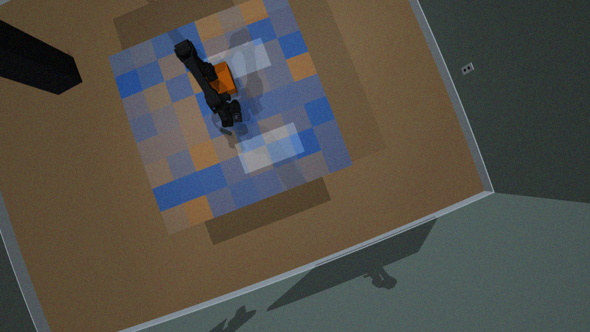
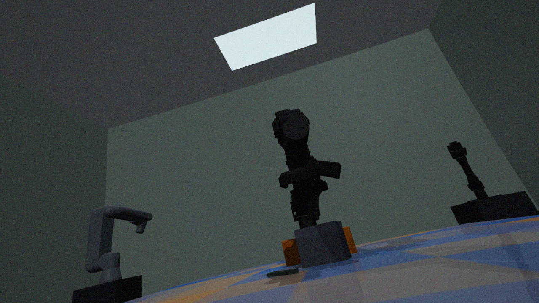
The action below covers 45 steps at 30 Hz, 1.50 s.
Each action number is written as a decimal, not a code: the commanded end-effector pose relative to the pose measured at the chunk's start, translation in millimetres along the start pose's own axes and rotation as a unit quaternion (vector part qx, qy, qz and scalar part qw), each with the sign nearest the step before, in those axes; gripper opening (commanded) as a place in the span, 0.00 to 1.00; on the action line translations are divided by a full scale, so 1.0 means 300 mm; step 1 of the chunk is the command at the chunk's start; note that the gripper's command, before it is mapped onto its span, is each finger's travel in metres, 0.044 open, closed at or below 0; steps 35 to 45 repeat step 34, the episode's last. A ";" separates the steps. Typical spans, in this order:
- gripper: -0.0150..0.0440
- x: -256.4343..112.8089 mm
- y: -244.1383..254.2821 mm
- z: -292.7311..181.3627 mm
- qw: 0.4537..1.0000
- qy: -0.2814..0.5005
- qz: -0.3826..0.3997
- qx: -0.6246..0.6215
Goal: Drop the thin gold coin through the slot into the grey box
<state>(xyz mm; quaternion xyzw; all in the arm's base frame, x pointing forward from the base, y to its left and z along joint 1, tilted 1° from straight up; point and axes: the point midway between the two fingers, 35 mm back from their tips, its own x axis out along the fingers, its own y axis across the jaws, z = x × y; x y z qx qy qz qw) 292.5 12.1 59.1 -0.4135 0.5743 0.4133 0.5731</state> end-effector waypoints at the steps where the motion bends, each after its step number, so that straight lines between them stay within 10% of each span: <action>1: 0.52 -0.001 -0.001 0.000 1.000 0.000 0.000 0.000; 10: 0.53 -0.001 -0.001 0.000 1.000 0.000 0.000 0.000; 21: 1.00 -0.173 0.009 -0.003 1.000 0.001 0.003 0.000; 45: 1.00 -0.206 0.014 -0.005 1.000 0.001 0.004 0.000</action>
